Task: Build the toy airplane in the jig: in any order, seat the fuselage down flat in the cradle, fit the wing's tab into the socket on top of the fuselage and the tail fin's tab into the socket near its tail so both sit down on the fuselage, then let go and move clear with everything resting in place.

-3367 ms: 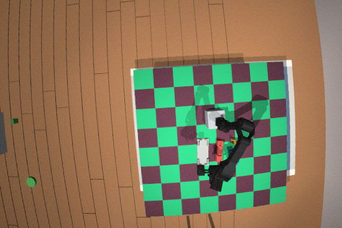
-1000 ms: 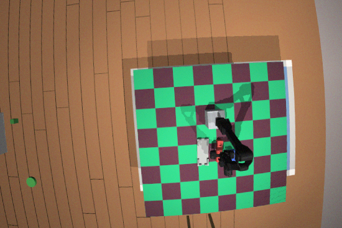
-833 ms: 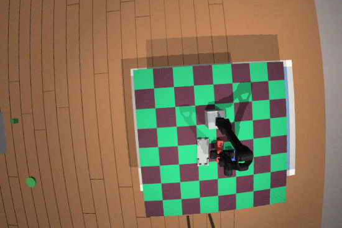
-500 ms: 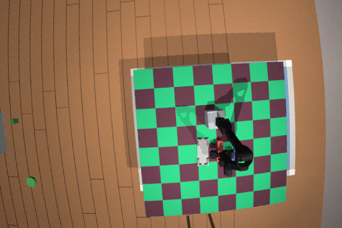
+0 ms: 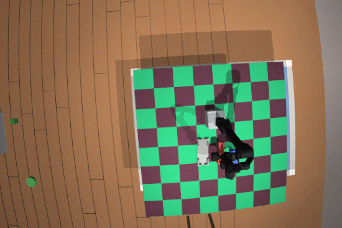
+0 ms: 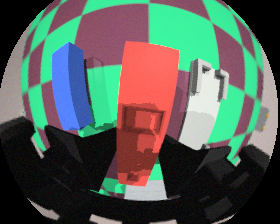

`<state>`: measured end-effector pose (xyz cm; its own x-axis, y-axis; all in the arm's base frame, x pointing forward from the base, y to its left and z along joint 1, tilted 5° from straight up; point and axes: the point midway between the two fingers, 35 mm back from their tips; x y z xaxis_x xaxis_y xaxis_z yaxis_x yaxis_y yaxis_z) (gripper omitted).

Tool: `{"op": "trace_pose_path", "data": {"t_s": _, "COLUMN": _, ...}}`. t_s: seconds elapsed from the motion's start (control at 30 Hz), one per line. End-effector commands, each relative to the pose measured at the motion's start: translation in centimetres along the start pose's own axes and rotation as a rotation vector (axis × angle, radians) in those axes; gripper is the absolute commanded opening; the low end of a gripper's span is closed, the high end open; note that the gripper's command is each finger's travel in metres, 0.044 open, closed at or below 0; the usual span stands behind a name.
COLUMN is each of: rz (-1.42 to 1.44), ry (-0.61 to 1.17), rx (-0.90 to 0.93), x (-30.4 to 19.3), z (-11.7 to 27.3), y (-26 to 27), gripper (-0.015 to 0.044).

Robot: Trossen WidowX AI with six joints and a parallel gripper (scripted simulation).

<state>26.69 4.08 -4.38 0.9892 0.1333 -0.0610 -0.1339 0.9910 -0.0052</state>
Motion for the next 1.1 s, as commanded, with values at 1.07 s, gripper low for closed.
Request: {"op": "trace_pose_path", "data": {"t_s": 1.07, "rz": -0.003, "ry": -0.007, "rx": -0.001, "x": -0.4, "z": 10.0, "y": -0.2, "gripper": 0.0}}
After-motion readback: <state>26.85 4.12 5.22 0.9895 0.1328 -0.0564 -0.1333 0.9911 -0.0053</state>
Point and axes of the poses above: the point midway between the two fingers, 35 mm back from their tips, its own z axis back along the fingers, its own y axis across the jaws, x = y × z, and after that the axes turned 7 degrees about z, right-handed
